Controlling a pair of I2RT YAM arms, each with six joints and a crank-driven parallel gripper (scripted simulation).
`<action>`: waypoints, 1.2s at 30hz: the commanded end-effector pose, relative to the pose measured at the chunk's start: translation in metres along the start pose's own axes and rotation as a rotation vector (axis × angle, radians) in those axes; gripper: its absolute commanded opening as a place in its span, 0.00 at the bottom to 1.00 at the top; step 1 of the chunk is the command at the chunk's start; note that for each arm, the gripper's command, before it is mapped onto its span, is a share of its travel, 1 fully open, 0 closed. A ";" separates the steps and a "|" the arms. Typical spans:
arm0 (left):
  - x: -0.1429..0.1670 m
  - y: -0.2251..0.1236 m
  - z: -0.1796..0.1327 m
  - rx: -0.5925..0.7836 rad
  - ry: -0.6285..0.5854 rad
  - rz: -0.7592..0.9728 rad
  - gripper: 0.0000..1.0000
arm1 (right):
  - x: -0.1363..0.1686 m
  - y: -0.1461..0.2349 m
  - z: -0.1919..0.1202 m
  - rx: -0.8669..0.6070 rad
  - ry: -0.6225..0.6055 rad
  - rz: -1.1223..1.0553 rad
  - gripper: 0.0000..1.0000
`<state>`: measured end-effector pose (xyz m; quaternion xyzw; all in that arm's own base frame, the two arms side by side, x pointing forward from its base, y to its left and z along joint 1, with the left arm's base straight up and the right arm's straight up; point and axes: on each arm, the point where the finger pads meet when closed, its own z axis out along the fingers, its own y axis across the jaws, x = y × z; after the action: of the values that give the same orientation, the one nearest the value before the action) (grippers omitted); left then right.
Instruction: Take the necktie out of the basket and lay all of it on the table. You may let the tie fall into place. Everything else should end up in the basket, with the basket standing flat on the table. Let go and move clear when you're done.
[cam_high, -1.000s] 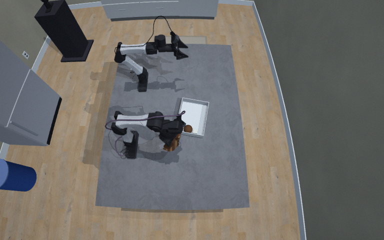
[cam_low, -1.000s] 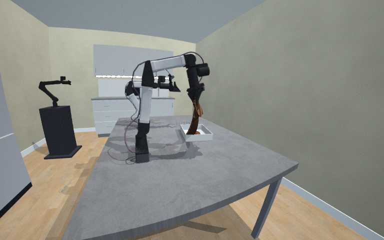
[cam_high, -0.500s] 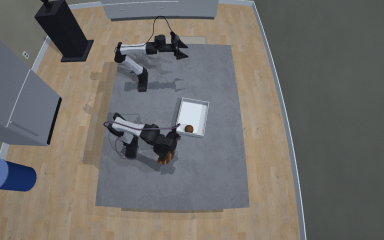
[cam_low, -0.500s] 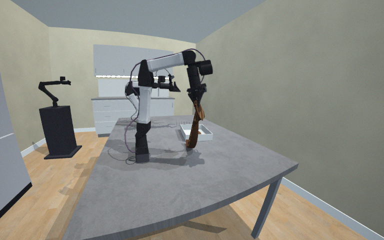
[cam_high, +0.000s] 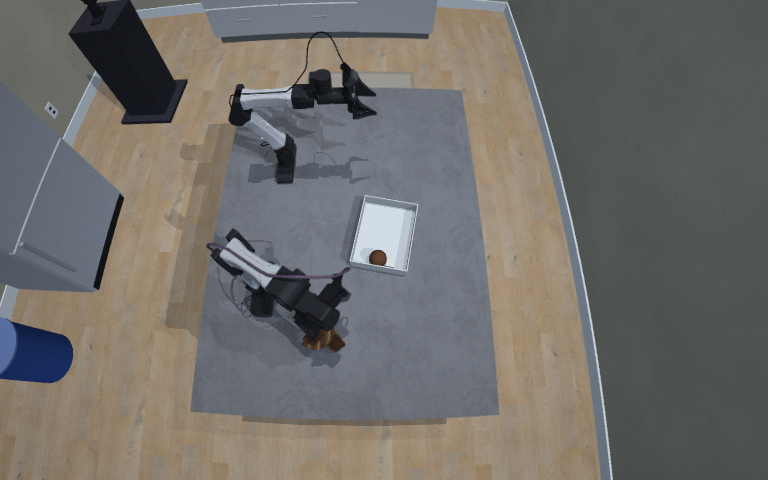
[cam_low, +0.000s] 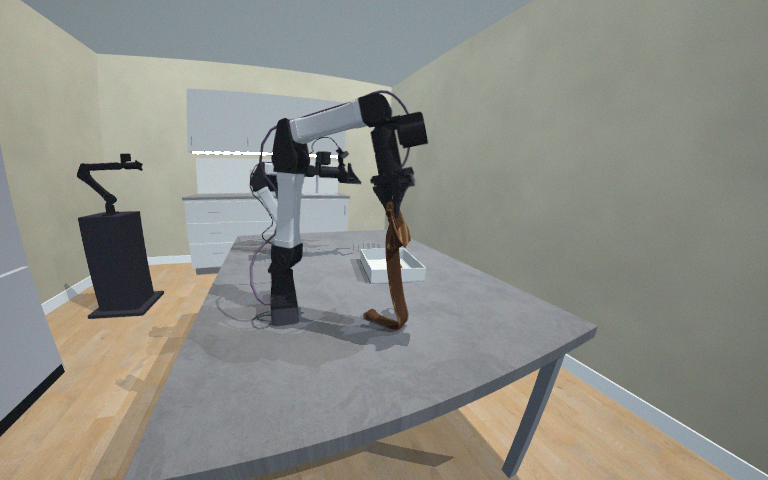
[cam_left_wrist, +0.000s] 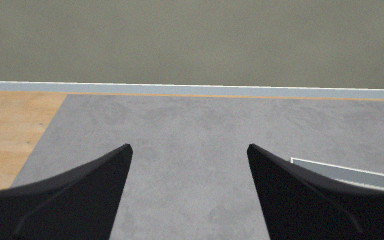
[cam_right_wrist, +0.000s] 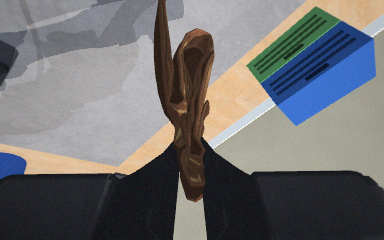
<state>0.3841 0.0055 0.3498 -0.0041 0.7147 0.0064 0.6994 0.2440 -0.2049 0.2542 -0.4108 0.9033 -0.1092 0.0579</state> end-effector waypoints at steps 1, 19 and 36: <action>0.000 0.000 0.000 0.000 0.000 0.000 1.00 | 0.010 -0.011 -0.011 -0.197 0.009 -0.023 0.05; 0.000 0.000 0.000 0.000 0.000 0.000 1.00 | 0.042 -0.022 -0.009 -0.200 0.016 -0.022 0.05; 0.000 0.000 0.000 0.000 0.000 0.000 1.00 | 0.043 -0.014 0.035 -0.202 0.020 -0.023 0.05</action>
<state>0.3841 0.0055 0.3498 -0.0041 0.7147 0.0064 0.6994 0.2314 -0.2472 0.2325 -0.4267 0.9002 -0.0841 0.0240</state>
